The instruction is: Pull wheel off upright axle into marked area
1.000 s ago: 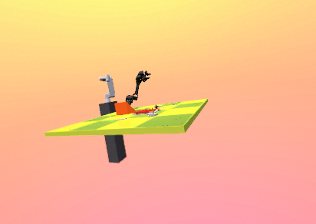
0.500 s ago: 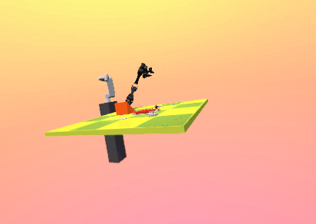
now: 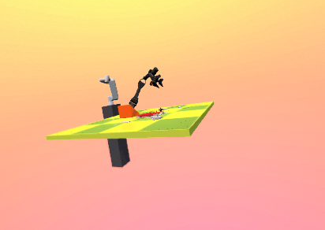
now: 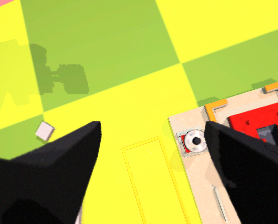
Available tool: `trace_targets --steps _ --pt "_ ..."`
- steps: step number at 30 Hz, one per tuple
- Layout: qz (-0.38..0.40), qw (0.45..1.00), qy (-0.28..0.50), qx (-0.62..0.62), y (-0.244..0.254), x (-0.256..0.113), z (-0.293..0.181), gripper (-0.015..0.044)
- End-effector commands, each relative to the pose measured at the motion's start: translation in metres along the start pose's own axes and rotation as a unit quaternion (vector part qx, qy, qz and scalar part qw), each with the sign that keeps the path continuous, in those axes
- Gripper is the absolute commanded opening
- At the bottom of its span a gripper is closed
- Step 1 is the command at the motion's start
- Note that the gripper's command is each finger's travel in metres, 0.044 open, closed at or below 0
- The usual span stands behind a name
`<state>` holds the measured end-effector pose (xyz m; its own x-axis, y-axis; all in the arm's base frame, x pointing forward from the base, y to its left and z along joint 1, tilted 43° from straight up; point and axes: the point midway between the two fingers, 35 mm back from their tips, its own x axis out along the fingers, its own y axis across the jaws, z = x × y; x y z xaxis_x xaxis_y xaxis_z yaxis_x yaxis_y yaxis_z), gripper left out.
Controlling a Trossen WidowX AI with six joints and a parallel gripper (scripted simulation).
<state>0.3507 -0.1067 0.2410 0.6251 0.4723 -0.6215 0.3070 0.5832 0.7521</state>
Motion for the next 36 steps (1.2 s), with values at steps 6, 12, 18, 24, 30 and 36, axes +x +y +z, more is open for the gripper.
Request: trace_targets --steps 6,12,18,24,30,36 --pt "-0.027 0.963 0.227 -0.142 -0.058 0.113 -0.048 0.0300" --pt "-0.021 0.944 0.279 -0.173 -0.070 0.134 -0.065 0.0300" --pt "-0.021 0.944 0.279 -0.173 -0.070 0.134 -0.065 0.0300" --pt "-0.022 0.944 0.279 -0.173 -0.076 0.131 -0.068 0.0300" --pt "-0.022 0.944 0.279 -0.173 -0.078 0.144 -0.074 0.0300" --pt "-0.021 0.945 0.278 -0.173 -0.083 0.184 -0.099 0.0300"
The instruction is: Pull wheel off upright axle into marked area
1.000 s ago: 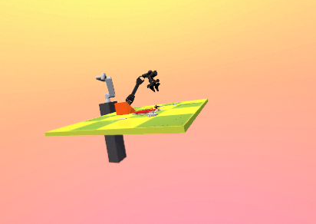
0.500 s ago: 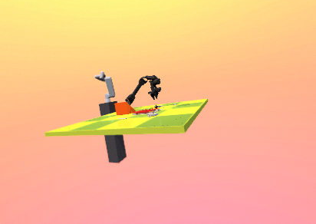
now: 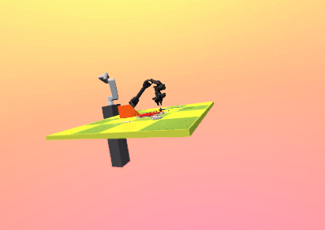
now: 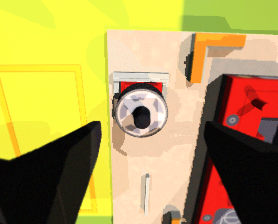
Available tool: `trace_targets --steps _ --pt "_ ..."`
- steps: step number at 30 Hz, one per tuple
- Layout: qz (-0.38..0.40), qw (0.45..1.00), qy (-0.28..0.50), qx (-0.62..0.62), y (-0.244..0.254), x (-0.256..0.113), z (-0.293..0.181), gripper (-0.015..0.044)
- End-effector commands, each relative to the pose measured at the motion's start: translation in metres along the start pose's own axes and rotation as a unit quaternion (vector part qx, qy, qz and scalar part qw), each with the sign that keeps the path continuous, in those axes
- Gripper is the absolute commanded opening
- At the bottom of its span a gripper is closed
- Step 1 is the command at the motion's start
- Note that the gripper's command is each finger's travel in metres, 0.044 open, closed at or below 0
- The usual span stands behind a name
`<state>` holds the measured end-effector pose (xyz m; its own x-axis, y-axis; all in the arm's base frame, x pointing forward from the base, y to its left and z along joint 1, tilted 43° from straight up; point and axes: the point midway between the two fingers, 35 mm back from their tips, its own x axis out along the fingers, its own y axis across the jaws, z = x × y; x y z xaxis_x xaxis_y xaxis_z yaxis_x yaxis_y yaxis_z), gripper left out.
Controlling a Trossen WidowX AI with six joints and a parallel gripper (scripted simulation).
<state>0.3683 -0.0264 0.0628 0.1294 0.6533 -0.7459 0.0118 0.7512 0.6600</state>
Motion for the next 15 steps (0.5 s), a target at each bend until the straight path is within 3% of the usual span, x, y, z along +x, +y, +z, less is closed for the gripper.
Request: trace_targets --steps 1,13,15 --pt "0.006 1.000 0.008 0.000 0.0052 0.0376 -0.0042 0.0300" --pt "0.006 1.000 0.008 0.000 0.0067 0.0430 -0.0046 0.0300" --pt "0.004 1.000 0.006 -0.001 0.0051 0.0396 -0.0036 0.0247"
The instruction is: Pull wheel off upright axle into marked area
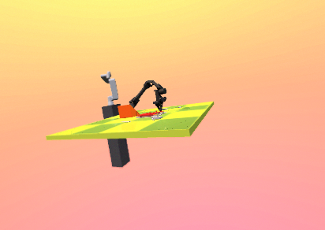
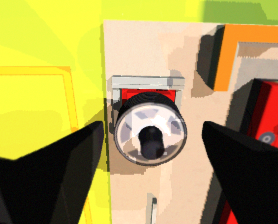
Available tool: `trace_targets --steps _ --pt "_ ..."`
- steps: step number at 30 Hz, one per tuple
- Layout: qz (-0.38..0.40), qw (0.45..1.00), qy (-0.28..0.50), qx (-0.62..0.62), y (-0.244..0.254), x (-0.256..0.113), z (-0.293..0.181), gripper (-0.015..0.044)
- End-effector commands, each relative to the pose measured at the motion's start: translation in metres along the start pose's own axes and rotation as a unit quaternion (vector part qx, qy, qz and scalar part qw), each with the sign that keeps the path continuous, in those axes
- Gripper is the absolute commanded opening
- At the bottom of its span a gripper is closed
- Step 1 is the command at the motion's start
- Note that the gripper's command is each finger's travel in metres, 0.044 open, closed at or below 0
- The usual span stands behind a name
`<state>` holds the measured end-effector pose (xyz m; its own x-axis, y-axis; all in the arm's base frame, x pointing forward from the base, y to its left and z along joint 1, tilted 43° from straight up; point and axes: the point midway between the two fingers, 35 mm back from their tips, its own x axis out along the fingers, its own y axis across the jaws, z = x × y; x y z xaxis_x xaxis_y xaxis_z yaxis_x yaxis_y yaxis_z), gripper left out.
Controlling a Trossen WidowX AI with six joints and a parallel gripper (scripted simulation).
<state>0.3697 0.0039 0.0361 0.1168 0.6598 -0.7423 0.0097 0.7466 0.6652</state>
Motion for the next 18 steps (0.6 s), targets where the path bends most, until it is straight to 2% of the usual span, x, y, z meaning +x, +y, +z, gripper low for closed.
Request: trace_targets --steps 1,11,17,18 --pt "0.000 1.000 0.000 0.000 0.0001 -0.0003 0.0003 0.0221" --pt "0.000 1.000 0.000 0.000 0.0001 -0.0003 0.0003 0.0155" --pt "0.000 1.000 0.000 0.000 0.0000 -0.0014 0.0003 0.0000" --pt "0.000 1.000 0.000 0.000 0.0000 -0.0017 0.0003 0.0000"
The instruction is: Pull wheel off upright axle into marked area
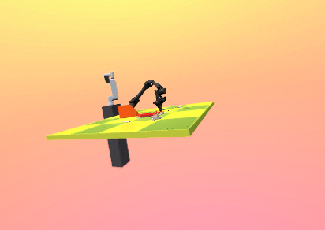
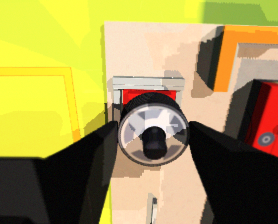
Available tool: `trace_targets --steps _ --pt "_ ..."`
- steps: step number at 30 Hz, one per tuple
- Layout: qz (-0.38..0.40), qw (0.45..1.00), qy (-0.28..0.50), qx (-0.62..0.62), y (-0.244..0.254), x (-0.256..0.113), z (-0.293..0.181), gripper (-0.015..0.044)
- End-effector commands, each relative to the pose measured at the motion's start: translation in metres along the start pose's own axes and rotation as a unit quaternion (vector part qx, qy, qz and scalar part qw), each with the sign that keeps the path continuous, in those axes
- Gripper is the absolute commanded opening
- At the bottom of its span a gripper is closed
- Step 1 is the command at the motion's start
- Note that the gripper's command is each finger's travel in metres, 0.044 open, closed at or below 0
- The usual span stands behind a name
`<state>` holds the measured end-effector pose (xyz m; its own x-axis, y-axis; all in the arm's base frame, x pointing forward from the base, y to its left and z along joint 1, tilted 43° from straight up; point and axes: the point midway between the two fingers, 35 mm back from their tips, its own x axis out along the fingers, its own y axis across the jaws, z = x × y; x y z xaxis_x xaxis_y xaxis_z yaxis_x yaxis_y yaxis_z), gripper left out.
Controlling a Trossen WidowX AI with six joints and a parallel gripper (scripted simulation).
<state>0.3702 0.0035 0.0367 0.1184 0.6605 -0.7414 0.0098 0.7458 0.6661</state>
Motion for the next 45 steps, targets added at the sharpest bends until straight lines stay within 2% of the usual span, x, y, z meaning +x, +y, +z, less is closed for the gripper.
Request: trace_targets --steps 1,45 --pt "-0.001 1.000 0.001 0.000 0.000 -0.001 0.000 0.0000" --pt "0.000 1.000 0.001 0.000 -0.001 -0.016 0.000 0.0000"
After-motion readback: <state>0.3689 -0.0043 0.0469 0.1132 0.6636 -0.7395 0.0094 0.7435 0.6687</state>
